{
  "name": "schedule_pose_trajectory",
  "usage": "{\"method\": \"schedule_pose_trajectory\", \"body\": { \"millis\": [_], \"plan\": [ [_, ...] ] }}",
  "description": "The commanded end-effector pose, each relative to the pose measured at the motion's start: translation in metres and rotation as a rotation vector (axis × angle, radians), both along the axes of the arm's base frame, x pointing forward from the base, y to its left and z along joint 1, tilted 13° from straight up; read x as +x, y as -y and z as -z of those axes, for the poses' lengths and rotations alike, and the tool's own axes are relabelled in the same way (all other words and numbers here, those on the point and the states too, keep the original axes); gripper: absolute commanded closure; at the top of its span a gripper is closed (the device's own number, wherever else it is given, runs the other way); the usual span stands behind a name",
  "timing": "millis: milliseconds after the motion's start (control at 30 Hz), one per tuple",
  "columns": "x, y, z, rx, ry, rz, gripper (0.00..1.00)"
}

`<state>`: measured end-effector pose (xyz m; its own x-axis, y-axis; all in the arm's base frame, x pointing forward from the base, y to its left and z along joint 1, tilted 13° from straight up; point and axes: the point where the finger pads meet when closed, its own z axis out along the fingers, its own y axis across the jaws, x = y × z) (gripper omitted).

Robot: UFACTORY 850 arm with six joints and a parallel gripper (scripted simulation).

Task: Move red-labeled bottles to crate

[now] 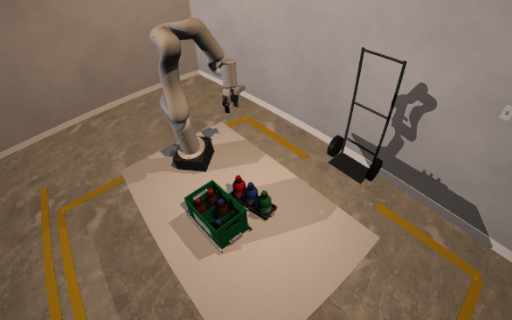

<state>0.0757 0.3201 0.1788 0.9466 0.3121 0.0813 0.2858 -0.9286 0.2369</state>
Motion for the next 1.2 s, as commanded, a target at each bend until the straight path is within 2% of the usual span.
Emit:
{"method": "schedule_pose_trajectory", "body": {
  "millis": [0,667,767,867,1033,1100,1133,1167],
  "plan": [
    [0.0,-0.001,0.0,0.002,0.0,0.0,0.0],
    [0.005,-0.001,-0.001,0.004,-0.001,0.009,0.0],
    [0.024,-0.003,-0.001,0.013,-0.005,0.044,0.0],
    [0.059,-0.003,-0.003,0.029,-0.011,0.105,0.0],
    [0.101,0.003,-0.005,0.049,-0.014,0.178,0.0],
    [0.101,0.003,-0.005,0.049,-0.014,0.178,0.0],
    [0.124,0.008,-0.006,0.06,-0.014,0.215,0.0],
    [0.133,0.011,-0.007,0.064,-0.014,0.232,0.0]
  ]
}}
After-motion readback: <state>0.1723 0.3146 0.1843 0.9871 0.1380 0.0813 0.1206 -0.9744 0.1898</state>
